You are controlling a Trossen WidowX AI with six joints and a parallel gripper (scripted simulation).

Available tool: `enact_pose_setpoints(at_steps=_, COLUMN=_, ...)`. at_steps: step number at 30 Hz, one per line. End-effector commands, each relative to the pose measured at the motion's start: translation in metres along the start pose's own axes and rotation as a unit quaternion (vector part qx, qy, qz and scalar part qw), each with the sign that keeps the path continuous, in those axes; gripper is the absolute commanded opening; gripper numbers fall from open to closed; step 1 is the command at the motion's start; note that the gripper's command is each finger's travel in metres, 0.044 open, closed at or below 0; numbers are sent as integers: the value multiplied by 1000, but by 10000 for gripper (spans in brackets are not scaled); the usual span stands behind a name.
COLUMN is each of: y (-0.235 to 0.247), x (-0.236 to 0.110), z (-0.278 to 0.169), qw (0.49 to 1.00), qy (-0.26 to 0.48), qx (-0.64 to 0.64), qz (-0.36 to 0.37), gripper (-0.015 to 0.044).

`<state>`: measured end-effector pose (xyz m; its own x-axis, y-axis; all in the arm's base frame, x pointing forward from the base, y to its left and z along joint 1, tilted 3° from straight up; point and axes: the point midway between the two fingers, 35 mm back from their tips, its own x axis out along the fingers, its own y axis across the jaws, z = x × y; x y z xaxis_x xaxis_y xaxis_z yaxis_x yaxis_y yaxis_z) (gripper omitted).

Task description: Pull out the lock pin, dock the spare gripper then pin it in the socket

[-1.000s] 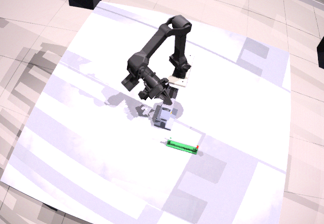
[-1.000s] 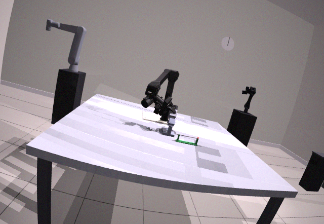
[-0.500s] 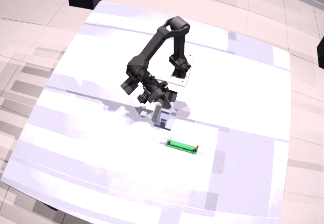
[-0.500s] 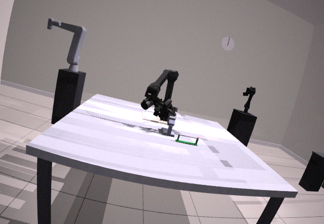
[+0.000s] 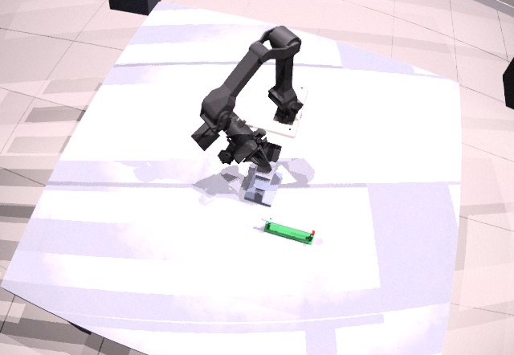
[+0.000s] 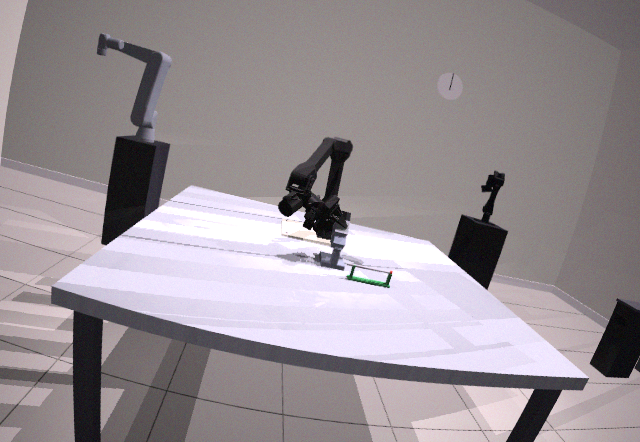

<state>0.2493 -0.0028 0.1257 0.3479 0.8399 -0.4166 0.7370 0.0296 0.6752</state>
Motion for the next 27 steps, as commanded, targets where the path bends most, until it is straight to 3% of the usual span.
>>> enact_pose_setpoints(at_steps=1, y=0, x=0, z=0, qw=1000, qy=-1, qx=-2, qz=0, gripper=184)
enact_pose_setpoints(at_steps=11, y=0, x=0, z=0, qw=1000, qy=-1, qx=-2, qz=0, gripper=440)
enact_pose_setpoints(at_steps=27, y=-1, x=-16, z=-30, qw=1000, qy=6, qx=13, qz=0, gripper=440)
